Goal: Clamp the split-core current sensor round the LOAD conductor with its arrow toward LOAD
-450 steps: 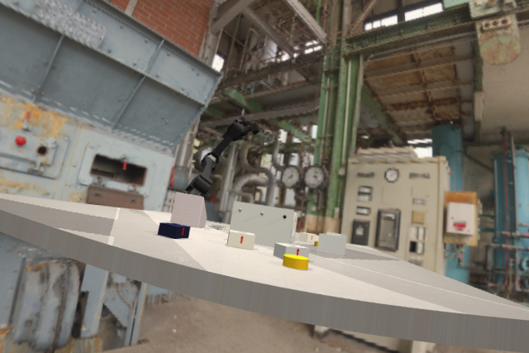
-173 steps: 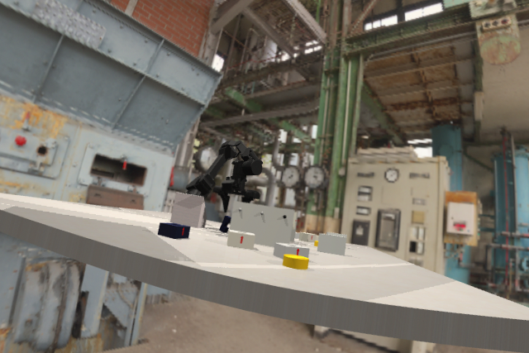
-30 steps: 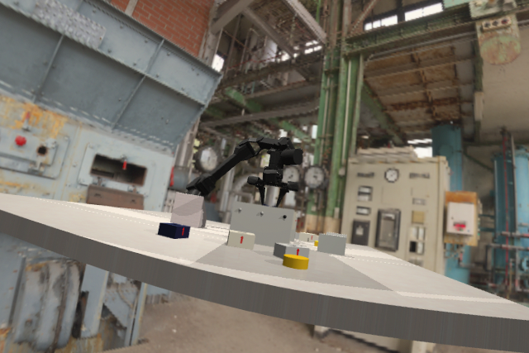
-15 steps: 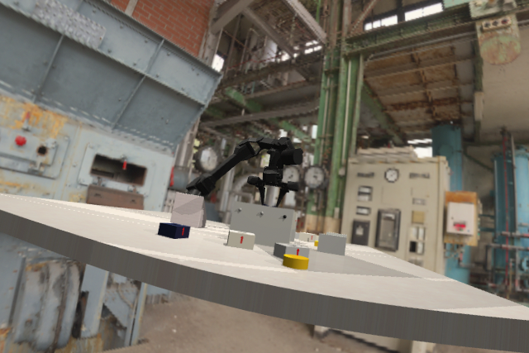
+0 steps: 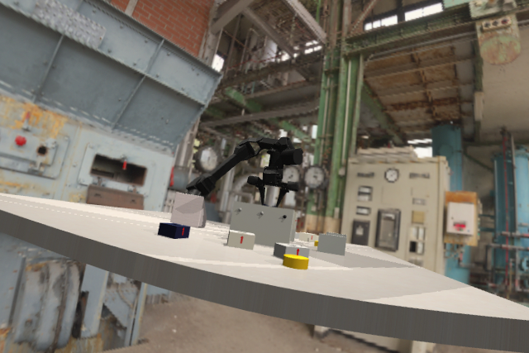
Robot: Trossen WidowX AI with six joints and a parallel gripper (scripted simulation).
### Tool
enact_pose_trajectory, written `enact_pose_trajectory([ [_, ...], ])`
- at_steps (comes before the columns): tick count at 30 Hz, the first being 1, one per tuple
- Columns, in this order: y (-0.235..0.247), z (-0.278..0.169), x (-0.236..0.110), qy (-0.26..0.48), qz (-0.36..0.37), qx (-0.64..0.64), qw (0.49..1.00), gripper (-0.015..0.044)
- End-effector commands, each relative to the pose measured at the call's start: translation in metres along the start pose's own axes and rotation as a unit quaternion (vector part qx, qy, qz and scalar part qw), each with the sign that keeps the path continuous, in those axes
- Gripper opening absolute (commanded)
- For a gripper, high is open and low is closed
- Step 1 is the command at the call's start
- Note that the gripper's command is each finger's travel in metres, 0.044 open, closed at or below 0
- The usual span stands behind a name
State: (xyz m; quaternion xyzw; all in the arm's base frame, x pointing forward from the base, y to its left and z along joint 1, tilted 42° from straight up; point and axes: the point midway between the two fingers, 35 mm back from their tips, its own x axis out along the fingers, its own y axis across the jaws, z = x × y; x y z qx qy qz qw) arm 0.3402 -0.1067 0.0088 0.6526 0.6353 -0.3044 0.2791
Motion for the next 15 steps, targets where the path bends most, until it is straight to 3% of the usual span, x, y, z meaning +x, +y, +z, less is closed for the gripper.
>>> enact_pose_trajectory([
  [1,-0.0002,-0.0001,-0.0003,0.0,0.0,0.0,1.0,0.0],
  [4,-0.0002,-0.0001,-0.0003,0.0,0.0,0.0,1.0,0.0],
  [15,-0.0002,-0.0001,-0.0003,0.0,0.0,0.0,1.0,0.0289],
])
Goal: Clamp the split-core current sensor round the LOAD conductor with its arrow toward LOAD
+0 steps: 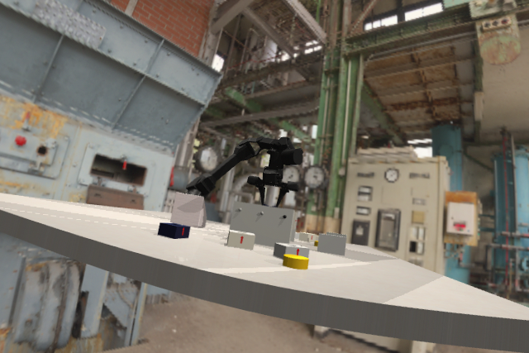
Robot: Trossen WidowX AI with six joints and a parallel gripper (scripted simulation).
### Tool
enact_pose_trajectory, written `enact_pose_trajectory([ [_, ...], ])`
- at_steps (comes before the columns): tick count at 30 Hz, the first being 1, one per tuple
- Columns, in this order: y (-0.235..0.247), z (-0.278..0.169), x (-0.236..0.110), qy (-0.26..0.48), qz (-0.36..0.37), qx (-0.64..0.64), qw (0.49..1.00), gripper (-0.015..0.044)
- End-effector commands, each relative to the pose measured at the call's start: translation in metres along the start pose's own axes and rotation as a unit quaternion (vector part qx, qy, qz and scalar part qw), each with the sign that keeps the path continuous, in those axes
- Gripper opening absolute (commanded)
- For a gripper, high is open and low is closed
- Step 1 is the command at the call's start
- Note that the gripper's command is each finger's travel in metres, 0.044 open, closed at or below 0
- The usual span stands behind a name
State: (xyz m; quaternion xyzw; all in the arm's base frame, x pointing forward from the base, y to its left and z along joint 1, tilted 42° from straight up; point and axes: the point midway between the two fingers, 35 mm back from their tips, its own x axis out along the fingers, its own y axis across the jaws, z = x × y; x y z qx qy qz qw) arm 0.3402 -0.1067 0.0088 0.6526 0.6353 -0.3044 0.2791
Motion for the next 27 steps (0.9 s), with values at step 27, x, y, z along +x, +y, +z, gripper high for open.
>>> enact_pose_trajectory([
  [27,0.0,-0.001,0.039,0.002,0.019,0.001,1.0,0.044],
])
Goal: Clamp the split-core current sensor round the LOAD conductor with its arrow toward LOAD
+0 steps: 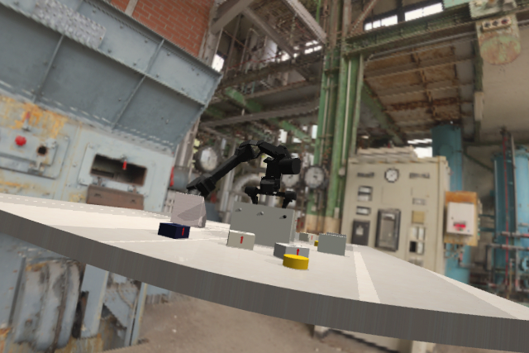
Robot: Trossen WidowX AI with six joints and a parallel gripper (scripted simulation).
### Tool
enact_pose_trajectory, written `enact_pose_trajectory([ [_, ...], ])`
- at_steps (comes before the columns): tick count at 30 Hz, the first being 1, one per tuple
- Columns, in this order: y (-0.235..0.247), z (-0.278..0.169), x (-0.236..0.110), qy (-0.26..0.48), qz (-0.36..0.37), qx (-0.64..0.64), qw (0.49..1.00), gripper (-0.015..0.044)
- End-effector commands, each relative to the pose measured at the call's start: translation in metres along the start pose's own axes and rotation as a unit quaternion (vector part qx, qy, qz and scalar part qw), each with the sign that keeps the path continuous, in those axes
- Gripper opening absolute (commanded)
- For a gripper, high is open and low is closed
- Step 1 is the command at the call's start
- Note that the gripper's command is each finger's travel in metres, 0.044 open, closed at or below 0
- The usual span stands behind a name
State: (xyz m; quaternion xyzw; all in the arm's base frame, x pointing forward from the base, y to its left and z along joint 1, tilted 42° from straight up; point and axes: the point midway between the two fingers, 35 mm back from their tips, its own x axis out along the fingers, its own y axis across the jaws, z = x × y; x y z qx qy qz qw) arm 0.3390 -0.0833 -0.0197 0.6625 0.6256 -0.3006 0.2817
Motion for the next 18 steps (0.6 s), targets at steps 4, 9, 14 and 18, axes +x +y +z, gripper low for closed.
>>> enact_pose_trajectory([
  [4,0.001,-0.003,0.009,0.001,0.005,-0.001,1.0,0.044],
  [9,0.001,-0.003,0.017,0.001,0.005,-0.001,1.0,0.044],
  [14,0.001,-0.003,0.025,0.001,0.005,-0.001,1.0,0.044],
  [18,0.002,-0.003,0.021,-0.002,0.005,-0.005,1.0,0.0387],
])
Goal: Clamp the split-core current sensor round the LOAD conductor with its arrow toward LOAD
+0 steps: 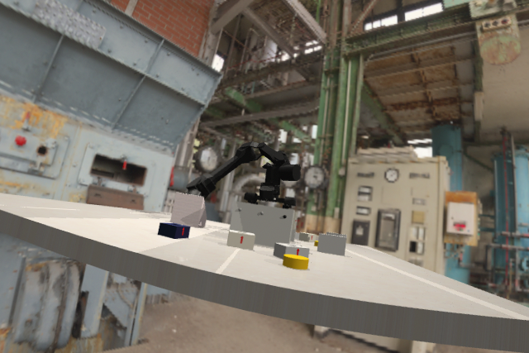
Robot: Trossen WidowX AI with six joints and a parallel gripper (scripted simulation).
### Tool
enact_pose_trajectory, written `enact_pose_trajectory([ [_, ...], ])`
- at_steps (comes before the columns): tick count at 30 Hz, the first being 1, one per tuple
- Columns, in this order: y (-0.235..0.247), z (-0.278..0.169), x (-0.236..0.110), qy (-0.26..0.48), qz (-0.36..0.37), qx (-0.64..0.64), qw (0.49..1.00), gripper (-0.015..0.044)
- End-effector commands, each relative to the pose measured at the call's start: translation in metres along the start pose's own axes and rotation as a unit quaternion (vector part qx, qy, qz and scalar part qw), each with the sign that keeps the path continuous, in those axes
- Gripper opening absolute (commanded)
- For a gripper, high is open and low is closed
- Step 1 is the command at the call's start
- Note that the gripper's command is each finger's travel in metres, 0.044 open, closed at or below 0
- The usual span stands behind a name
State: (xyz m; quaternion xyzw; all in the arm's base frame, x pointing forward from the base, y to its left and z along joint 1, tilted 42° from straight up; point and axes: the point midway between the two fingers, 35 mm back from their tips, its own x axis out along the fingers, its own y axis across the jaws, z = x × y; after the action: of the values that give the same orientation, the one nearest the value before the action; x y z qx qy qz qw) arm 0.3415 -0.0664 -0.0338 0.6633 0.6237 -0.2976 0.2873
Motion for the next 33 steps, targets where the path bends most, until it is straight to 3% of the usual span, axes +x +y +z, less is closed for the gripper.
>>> enact_pose_trajectory([
  [1,0.0001,0.0002,-0.0006,0.0,0.0,0.0,1.0,0.0381],
  [21,0.0001,0.0002,-0.0006,0.0,0.0,0.0,1.0,0.0247],
  [30,0.0001,0.0002,-0.0006,0.0,0.0,0.0,1.0,0.0011],
  [33,0.0001,0.0002,-0.0006,0.0,0.0,0.0,1.0,0.0],
])
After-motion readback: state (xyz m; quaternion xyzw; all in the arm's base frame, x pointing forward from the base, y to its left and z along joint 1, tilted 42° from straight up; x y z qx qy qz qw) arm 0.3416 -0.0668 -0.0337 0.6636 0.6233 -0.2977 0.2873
